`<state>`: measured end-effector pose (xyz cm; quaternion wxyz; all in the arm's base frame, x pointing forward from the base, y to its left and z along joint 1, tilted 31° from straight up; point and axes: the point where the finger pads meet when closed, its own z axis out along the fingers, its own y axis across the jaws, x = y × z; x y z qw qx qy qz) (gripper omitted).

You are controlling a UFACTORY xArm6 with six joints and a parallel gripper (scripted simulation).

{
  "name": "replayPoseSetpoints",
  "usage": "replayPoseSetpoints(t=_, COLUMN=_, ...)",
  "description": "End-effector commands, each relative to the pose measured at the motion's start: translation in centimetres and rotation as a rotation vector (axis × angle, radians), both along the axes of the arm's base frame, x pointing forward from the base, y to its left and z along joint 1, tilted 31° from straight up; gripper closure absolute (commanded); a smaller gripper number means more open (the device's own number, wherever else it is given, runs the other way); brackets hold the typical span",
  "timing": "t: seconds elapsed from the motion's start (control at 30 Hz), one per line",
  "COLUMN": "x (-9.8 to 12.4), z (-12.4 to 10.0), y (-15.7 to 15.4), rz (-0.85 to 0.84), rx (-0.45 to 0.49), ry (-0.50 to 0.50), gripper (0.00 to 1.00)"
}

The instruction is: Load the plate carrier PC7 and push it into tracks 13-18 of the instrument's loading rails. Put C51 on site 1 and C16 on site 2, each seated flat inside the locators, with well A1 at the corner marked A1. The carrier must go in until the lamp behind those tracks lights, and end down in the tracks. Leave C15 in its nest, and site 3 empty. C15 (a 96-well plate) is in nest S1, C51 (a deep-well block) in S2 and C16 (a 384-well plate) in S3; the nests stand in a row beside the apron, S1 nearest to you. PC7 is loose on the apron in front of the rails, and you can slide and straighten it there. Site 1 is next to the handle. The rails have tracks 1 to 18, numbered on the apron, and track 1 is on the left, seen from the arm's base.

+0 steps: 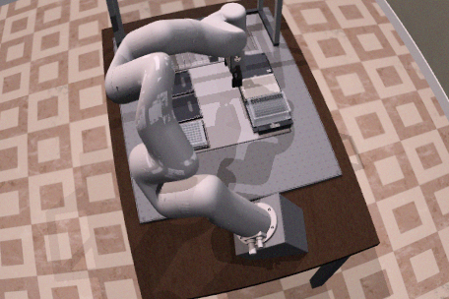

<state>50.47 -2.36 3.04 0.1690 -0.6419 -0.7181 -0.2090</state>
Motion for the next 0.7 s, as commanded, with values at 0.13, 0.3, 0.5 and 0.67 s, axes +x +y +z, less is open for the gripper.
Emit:
replayPoseSetpoints(t=0.13, x=0.1, z=0.7, y=-0.4, rz=-0.001, rx=-0.001, ry=-0.004, gripper=0.0)
replayPoseSetpoints(t=0.3, x=0.1, z=0.7, y=-0.4, rz=-0.001, rx=-0.001, ry=-0.004, gripper=0.0)
replayPoseSetpoints(t=0.5, x=0.4, z=-0.6, y=-2.6, rz=-0.001, rx=-0.001, ry=-0.004, gripper=0.0)
replayPoseSetpoints(t=0.67, x=0.7, z=-1.9, y=-4.7, rz=-0.001, rx=-0.002, ry=-0.004, gripper=0.0)
